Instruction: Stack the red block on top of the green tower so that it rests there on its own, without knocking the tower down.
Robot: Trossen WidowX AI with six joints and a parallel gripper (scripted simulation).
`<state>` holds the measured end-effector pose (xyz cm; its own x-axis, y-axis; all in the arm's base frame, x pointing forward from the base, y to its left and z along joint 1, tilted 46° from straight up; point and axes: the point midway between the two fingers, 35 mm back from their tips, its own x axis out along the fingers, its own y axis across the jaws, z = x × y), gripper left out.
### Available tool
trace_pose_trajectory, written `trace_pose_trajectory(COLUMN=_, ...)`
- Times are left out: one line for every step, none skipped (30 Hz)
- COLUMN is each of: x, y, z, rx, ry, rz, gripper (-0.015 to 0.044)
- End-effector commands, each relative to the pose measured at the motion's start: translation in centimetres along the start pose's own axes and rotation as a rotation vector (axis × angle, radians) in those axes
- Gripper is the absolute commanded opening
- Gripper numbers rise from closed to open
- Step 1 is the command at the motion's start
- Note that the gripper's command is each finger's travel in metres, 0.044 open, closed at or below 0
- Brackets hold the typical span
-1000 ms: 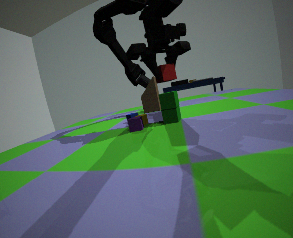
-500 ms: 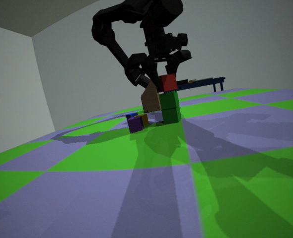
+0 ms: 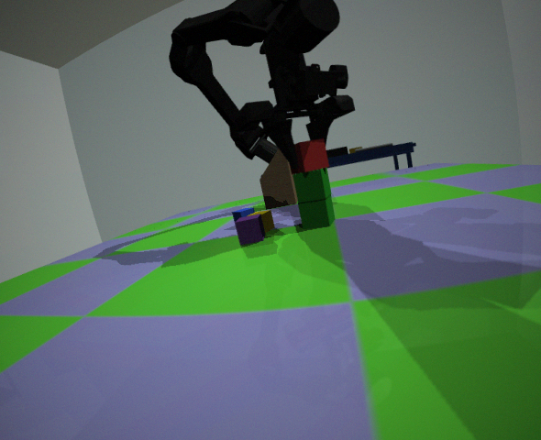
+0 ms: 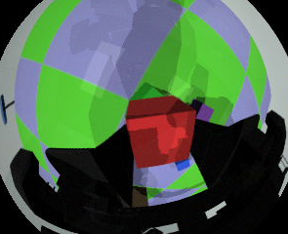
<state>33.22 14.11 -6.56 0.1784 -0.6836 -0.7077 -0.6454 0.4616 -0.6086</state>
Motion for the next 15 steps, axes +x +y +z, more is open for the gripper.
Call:
trace_pose_trajectory(x=0.08, y=-0.04, z=0.03, rx=-0.006, ry=-0.001, rz=-0.005, gripper=0.0000)
trace_pose_trajectory(x=0.08, y=-0.04, z=0.03, rx=-0.006, ry=-0.001, rz=-0.005, gripper=0.0000)
trace_pose_trajectory(x=0.10, y=-0.04, z=0.03, rx=-0.006, ry=-0.001, rz=-0.005, gripper=0.0000)
trace_pose_trajectory(x=0.10, y=-0.04, z=0.03, rx=-0.006, ry=-0.001, rz=-0.005, gripper=0.0000)
trace_pose_trajectory(x=0.10, y=-0.04, z=0.03, rx=-0.006, ry=-0.001, rz=-0.005, gripper=0.0000)
trace_pose_trajectory(x=0.10, y=-0.04, z=0.03, rx=-0.006, ry=-0.001, rz=-0.005, gripper=0.0000)
trace_pose_trajectory(x=0.10, y=-0.04, z=0.03, rx=-0.006, ry=-0.001, rz=-0.005, gripper=0.0000)
trace_pose_trajectory(x=0.10, y=-0.04, z=0.03, rx=-0.006, ry=-0.001, rz=-0.005, gripper=0.0000)
trace_pose_trajectory(x=0.10, y=-0.04, z=0.03, rx=-0.006, ry=-0.001, rz=-0.005, gripper=0.0000)
trace_pose_trajectory(x=0.10, y=-0.04, z=0.03, rx=-0.006, ry=-0.001, rz=-0.005, gripper=0.0000)
trace_pose_trajectory(x=0.02, y=-0.04, z=0.04, rx=-0.006, ry=-0.001, rz=-0.005, gripper=0.0000)
trace_pose_trajectory(x=-0.15, y=-0.04, z=0.05, rx=-0.006, ry=-0.001, rz=-0.005, gripper=0.0000)
trace_pose_trajectory(x=0.05, y=0.00, z=0.00, rx=0.000, ry=0.000, rz=0.000, gripper=0.0026)
trace_pose_trajectory(x=0.05, y=0.00, z=0.00, rx=0.000, ry=0.000, rz=0.000, gripper=0.0053)
trace_pose_trajectory(x=0.05, y=0.00, z=0.00, rx=0.000, ry=0.000, rz=0.000, gripper=0.0079)
